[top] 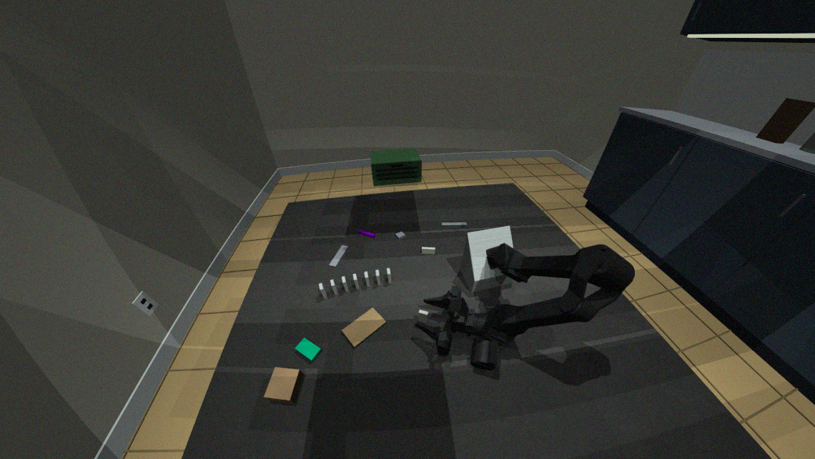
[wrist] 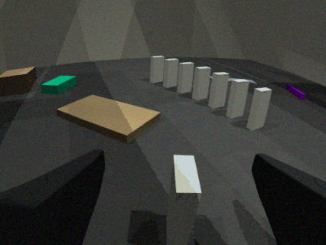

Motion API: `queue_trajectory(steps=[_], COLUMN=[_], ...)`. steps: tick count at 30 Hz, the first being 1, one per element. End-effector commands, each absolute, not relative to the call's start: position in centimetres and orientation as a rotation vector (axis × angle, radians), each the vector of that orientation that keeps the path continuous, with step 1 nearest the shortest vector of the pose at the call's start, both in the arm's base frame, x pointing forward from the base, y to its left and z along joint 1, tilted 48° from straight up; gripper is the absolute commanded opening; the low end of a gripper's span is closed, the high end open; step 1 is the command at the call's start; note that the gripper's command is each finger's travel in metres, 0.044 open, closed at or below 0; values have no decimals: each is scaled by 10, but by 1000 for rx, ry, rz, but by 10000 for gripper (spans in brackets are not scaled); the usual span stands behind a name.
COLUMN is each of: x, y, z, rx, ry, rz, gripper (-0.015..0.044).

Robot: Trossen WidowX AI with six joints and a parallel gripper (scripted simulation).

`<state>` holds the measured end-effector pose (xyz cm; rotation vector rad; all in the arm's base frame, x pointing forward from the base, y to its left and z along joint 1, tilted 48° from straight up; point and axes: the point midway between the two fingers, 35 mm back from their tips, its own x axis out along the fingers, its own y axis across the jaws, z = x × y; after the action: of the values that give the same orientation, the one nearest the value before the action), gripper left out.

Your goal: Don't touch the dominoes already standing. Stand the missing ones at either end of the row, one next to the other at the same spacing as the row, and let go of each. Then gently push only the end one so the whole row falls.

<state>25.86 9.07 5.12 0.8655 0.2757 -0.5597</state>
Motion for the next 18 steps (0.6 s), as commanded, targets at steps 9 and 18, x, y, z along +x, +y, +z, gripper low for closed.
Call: queue_trajectory(steps=[9, 18], x=[255, 274], y=[54, 40], z=[85, 74], rx=[865, 654], ry=[274, 535], rz=[-559, -578], gripper=[440, 440])
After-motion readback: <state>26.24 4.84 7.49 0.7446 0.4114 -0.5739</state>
